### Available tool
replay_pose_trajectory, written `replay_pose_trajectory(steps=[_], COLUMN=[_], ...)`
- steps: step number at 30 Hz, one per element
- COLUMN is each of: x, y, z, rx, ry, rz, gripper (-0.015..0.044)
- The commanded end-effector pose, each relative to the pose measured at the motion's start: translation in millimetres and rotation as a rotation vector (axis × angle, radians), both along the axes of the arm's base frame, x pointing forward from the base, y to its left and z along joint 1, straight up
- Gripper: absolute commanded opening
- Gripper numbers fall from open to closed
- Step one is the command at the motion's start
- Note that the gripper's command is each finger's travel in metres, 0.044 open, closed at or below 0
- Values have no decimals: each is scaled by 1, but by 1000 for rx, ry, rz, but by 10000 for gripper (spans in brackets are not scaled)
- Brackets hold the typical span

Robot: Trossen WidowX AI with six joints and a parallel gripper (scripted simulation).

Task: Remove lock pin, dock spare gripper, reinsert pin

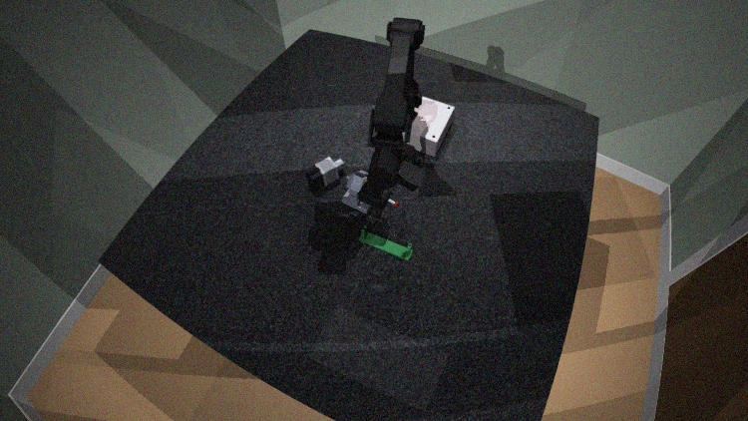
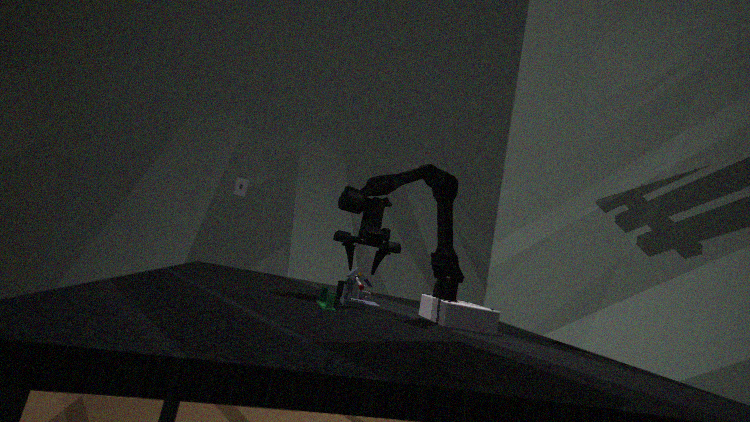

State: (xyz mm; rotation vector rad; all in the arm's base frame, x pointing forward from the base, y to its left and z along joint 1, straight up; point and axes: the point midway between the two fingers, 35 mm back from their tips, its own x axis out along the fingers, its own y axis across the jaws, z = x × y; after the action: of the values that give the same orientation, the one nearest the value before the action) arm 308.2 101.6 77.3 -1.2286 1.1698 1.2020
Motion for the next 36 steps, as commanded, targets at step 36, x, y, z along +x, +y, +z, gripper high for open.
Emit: replay_pose_trajectory(steps=[36], x=[-3], y=[1], z=[-59], rx=[4], ry=[2], rz=[-10], gripper=[300])
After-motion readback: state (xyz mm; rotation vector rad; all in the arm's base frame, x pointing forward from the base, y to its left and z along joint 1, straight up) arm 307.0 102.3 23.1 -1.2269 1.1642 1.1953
